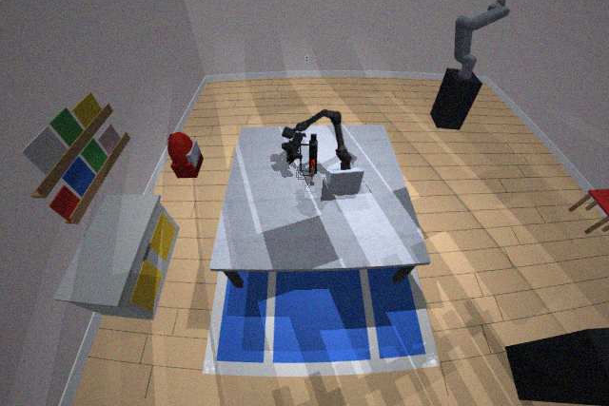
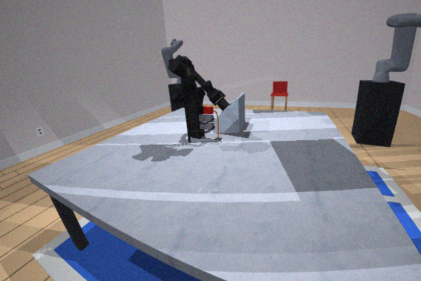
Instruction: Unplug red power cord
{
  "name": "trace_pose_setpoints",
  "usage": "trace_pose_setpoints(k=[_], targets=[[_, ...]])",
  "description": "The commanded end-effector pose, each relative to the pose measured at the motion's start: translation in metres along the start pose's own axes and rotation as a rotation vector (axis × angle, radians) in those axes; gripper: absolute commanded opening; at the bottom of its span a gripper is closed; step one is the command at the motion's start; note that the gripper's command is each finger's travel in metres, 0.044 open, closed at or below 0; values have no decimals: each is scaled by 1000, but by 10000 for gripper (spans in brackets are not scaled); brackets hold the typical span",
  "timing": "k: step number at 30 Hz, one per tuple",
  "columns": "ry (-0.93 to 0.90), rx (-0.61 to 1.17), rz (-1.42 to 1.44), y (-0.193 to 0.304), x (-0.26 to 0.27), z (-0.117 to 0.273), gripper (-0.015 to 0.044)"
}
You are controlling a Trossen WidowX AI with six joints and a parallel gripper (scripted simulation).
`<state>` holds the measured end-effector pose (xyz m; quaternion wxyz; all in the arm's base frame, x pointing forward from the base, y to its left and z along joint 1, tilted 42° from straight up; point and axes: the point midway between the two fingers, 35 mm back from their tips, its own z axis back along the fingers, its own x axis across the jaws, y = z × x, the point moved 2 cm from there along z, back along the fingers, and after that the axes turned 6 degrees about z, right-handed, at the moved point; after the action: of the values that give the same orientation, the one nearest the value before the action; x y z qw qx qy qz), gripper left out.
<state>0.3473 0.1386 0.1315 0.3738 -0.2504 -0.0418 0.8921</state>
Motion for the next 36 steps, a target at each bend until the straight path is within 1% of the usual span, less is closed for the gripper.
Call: trace_pose_setpoints(k=[1, 4, 10, 12, 25, 36], targets=[[-35, 85, 183, 11, 32, -4, 160], [-55, 190, 351, 28, 54, -4, 160], [-109, 565, 955, 90, 99, 12, 160], [-118, 641, 1083, 101, 103, 18, 160], [-119, 651, 1099, 102, 103, 19, 160], [-119, 651, 1099, 107, 90, 26, 160]])
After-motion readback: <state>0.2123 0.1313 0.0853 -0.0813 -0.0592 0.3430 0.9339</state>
